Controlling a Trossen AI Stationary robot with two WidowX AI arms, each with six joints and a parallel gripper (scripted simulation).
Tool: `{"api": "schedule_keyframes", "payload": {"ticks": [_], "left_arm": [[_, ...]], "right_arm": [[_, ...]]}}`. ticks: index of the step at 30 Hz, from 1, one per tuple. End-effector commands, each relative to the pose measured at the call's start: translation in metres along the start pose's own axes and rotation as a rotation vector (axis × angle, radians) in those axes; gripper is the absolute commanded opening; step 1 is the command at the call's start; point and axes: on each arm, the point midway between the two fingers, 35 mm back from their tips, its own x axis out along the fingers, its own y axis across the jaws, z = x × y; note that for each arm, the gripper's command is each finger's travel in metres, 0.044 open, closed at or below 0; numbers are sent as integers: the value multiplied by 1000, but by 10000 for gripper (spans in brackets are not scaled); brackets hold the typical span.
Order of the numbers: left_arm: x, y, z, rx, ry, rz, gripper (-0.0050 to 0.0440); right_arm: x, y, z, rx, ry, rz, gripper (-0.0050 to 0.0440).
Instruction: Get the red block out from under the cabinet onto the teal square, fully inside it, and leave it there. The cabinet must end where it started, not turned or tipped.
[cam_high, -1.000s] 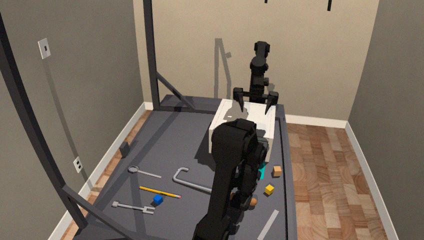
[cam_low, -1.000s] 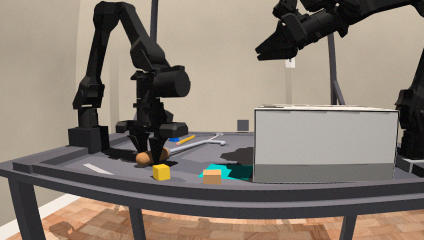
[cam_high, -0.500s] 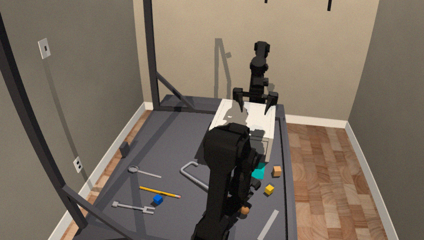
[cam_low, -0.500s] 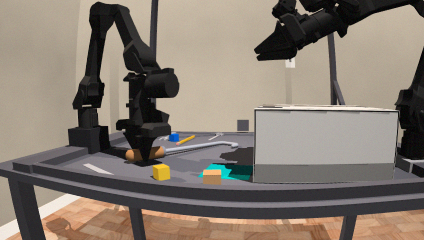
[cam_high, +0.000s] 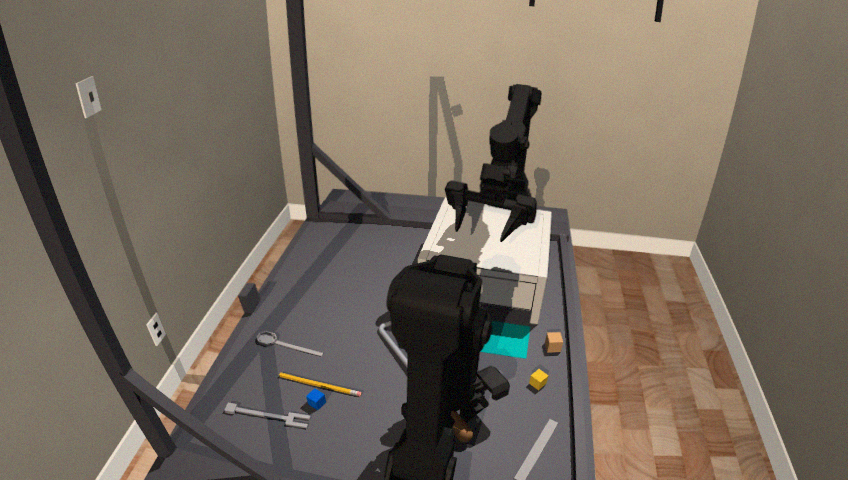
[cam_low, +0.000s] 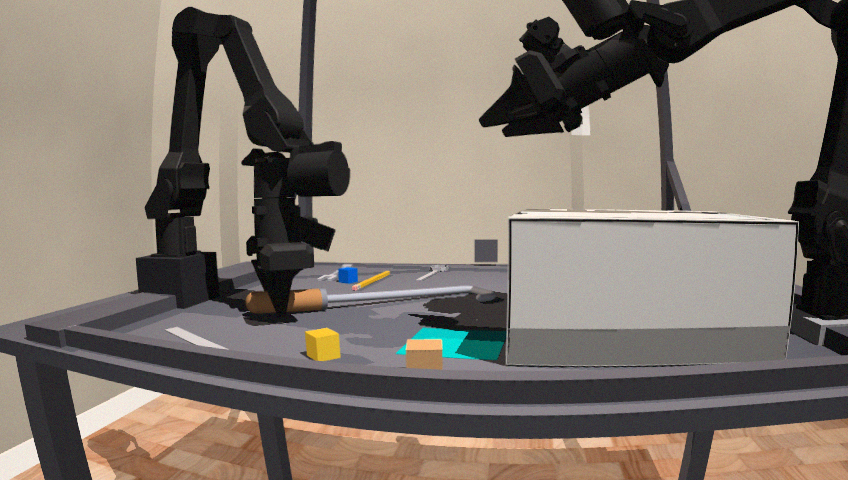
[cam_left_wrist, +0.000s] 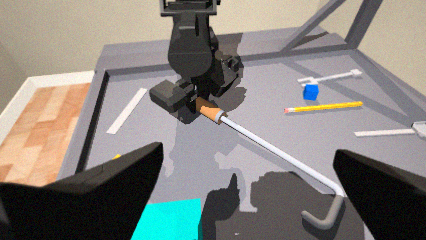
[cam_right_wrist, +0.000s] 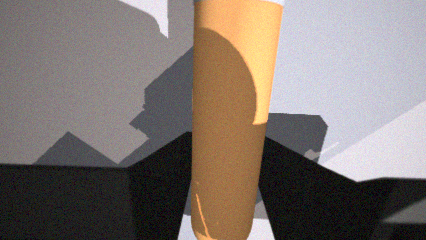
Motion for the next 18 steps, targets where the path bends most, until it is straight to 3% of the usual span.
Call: {"api": "schedule_keyframes", "payload": {"ticks": [1,18], "left_arm": [[4,-9,17,26,-44,-39,440],[9,-15,17,36,-46,-64,440]], "right_arm": [[-5,9,7,92,-20,-22,109],[-4,54,36,495,-23,-15,109]]}}
